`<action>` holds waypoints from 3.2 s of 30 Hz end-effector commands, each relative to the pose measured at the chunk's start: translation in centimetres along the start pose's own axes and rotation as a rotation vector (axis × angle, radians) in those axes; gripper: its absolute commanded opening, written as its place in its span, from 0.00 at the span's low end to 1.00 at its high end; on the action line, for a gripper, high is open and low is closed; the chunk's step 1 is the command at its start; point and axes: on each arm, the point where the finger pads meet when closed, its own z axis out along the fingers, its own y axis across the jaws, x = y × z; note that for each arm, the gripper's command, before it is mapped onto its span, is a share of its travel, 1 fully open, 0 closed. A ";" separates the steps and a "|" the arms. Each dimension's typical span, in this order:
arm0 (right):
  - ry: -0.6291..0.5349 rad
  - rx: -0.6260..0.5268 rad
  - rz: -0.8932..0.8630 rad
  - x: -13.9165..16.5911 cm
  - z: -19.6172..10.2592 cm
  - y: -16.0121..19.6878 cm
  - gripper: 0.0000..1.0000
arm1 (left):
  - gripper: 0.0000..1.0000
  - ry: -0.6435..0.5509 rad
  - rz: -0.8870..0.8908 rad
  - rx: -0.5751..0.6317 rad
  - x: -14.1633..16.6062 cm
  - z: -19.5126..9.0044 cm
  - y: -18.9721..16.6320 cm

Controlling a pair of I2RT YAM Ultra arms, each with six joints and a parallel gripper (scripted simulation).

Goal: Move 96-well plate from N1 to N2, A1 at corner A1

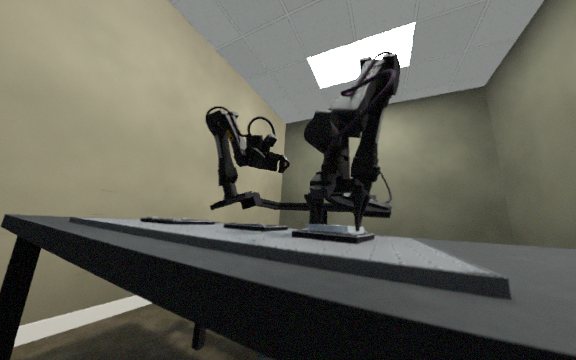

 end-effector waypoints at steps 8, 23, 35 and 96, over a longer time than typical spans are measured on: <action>-0.035 -0.009 0.004 -1.0 0.0 0.2 1.00 | 0.91 -0.007 -0.005 -0.001 -0.2 0.6 0.0; -0.035 -0.009 0.004 -1.0 0.0 0.2 1.00 | 1.00 -0.076 -0.024 -0.009 -2.4 -1.7 -0.1; -0.035 -0.009 0.004 -1.0 0.0 0.2 1.00 | 1.00 -0.064 -0.020 -0.009 -1.9 -4.0 -0.1; -0.035 -0.009 0.004 -1.0 0.0 0.2 1.00 | 1.00 -0.656 -0.106 -0.064 2.1 -14.5 0.4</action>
